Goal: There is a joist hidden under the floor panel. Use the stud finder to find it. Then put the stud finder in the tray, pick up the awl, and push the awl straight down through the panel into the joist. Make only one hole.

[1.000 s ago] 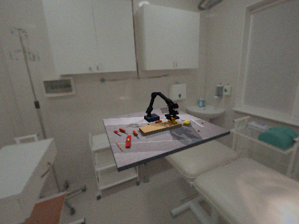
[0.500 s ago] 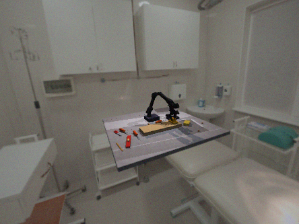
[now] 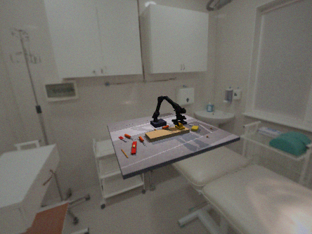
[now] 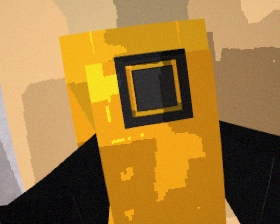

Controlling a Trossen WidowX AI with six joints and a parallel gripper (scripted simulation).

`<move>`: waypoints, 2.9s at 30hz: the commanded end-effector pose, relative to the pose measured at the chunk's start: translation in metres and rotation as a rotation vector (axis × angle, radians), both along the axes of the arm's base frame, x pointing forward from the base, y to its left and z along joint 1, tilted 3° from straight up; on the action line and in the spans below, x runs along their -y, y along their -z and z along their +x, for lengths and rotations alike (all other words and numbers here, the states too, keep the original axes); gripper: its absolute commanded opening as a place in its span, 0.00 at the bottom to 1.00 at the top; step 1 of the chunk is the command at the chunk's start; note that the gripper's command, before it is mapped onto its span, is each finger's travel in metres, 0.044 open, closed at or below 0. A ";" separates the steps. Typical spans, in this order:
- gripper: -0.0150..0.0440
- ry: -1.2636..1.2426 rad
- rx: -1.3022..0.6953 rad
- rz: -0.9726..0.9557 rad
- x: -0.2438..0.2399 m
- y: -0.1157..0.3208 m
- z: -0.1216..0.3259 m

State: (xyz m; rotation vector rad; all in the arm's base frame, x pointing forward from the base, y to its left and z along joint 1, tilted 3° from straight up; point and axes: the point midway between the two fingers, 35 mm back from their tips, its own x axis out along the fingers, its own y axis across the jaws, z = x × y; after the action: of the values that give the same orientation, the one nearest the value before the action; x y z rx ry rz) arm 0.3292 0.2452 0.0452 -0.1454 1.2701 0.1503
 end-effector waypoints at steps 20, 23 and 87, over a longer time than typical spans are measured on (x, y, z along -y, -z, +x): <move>0.25 0.001 -0.001 -0.007 0.046 0.000 0.009; 0.25 0.001 -0.001 -0.007 0.051 0.000 0.010; 0.25 0.001 0.002 -0.020 0.171 -0.005 0.034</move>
State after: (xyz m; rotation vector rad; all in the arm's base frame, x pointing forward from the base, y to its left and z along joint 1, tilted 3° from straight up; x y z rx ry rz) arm 0.3618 0.0823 0.0499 -0.1609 1.2698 0.1390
